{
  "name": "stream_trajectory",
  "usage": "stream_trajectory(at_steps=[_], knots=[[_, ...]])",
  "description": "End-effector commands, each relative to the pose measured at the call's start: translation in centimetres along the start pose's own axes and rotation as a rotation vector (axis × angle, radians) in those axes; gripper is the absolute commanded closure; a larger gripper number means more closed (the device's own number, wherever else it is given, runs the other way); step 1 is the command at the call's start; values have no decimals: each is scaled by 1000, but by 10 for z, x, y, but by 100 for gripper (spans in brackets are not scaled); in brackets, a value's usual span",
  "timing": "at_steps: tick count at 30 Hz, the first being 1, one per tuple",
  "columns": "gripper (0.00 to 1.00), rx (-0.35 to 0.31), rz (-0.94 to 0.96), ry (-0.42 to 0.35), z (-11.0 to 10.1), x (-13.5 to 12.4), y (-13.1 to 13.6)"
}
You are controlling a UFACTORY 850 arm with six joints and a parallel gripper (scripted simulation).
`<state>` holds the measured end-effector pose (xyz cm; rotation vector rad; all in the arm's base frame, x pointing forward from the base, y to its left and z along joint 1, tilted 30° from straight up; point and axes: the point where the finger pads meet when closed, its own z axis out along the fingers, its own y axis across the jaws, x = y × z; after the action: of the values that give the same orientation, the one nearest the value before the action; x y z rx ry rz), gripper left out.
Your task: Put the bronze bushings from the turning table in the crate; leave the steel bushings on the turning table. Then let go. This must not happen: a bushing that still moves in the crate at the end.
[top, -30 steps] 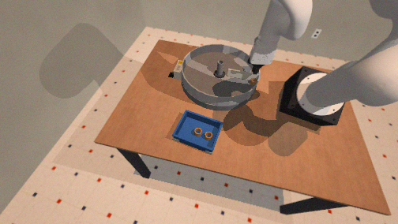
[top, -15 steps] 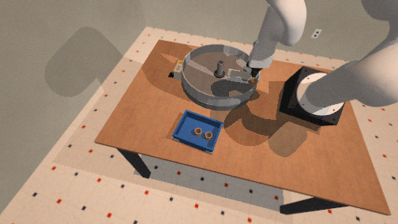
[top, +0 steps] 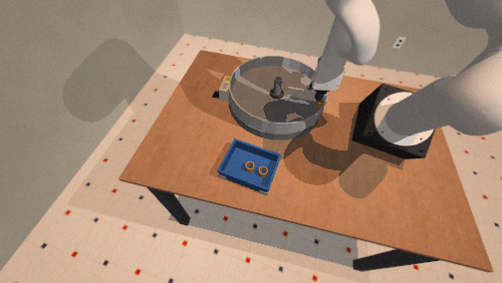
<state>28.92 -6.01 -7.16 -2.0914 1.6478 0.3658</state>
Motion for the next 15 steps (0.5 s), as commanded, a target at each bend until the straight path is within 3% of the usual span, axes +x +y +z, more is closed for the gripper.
stream_trajectory(at_steps=[1, 15], knots=[[100, 1, 0, 1, 4, 0, 0], [100, 1, 0, 1, 8, 0, 0]])
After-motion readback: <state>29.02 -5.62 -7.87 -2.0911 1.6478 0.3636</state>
